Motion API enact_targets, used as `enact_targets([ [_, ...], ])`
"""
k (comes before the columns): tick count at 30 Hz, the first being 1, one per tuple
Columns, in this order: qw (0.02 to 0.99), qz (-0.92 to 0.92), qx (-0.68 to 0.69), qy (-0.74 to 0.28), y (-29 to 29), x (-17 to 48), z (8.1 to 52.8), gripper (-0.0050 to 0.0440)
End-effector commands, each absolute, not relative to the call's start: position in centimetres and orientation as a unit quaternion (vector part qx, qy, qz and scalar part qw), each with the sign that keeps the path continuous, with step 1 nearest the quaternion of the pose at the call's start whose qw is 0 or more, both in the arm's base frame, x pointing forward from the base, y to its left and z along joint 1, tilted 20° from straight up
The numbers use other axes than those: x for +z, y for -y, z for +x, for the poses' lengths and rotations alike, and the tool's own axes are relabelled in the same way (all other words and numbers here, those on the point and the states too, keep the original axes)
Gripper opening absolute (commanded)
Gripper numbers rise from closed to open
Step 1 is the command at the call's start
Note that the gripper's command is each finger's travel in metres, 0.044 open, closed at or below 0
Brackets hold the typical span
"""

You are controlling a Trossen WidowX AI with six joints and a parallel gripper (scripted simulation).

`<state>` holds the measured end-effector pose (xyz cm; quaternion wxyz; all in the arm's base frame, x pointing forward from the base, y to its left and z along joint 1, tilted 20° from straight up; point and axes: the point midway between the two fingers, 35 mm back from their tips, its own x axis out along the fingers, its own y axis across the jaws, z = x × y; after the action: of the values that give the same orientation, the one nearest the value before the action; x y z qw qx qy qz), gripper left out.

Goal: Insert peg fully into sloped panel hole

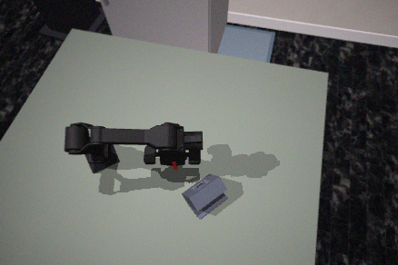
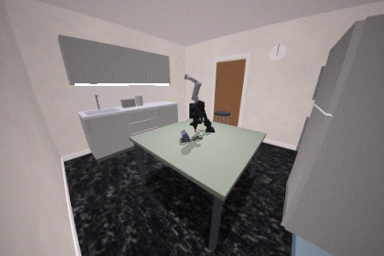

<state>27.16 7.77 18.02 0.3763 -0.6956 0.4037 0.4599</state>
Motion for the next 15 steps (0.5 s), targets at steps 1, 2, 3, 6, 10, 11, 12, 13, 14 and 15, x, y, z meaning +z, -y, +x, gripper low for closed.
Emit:
enact_targets([
  [1, 0.344, -0.72, 0.476, -0.371, -8.2, 18.6, 27.2, 0.0],
  [2, 0.344, -0.72, 0.476, -0.371, -8.2, 18.6, 27.2, 0.0],
  [3, 0.331, -0.726, 0.482, -0.362, -8.3, 18.6, 27.2, 0.0],
  [6, 0.293, -0.742, 0.5, -0.336, -8.6, 18.5, 27.1, 0.0],
  [10, 0.24, -0.761, 0.522, -0.301, -9.0, 18.4, 27.1, 0.0],
  [11, 0.227, -0.765, 0.527, -0.292, -9.1, 18.4, 27.0, 0.0],
  [12, 0.213, -0.769, 0.532, -0.282, -9.2, 18.3, 27.0, 0.0],
  [13, 0.2, -0.773, 0.537, -0.273, -9.3, 18.3, 27.0, 0.0],
  [14, 0.186, -0.776, 0.542, -0.264, -9.5, 18.3, 27.0, 0.0],
  [15, 0.173, -0.779, 0.546, -0.254, -9.6, 18.3, 27.0, 0.0],
])
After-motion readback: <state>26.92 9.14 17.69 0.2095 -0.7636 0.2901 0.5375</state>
